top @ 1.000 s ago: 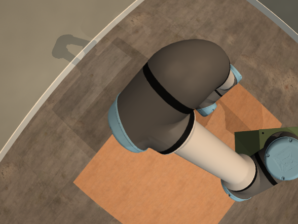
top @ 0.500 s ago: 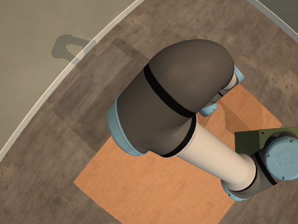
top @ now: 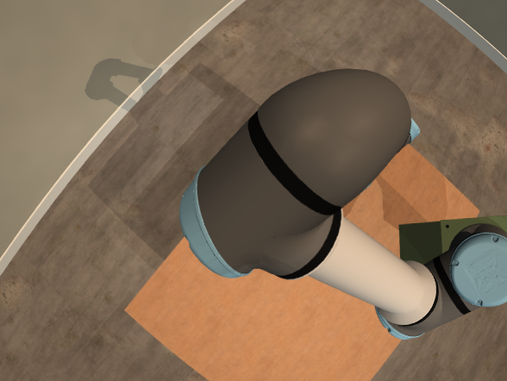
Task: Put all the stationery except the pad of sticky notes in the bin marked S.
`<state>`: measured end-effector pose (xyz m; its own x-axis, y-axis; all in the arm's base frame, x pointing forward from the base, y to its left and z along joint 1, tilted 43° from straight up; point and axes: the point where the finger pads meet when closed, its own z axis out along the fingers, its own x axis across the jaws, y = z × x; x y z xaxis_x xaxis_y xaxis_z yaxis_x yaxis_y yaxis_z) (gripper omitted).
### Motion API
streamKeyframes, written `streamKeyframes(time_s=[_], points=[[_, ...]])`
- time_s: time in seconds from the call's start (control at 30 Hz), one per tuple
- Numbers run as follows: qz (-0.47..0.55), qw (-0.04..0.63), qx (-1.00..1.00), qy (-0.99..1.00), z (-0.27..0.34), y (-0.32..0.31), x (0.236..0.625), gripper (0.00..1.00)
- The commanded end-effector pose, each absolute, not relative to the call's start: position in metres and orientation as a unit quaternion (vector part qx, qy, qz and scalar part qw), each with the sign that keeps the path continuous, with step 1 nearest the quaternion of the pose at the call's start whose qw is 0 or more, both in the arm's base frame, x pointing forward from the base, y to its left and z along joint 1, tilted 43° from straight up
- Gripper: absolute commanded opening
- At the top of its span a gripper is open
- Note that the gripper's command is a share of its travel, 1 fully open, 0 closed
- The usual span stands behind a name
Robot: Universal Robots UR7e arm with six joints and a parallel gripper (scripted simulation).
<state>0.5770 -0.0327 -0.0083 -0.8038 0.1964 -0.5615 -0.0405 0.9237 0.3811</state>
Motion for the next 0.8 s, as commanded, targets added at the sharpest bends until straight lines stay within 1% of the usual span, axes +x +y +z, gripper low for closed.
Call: streamKeyframes(time_s=[0.0,0.37,0.4,0.53,0.77], points=[[0.190,0.311,0.042,0.930,0.007,-0.040,0.566,0.62],[0.190,0.311,0.042,0.930,0.008,-0.040,0.564,0.62],[0.183,0.316,0.018,0.931,0.003,-0.043,0.559,0.75],[0.156,0.329,-0.057,0.929,-0.019,-0.054,0.536,0.75],[0.155,0.330,-0.060,0.929,-0.057,-0.073,0.496,0.75]])
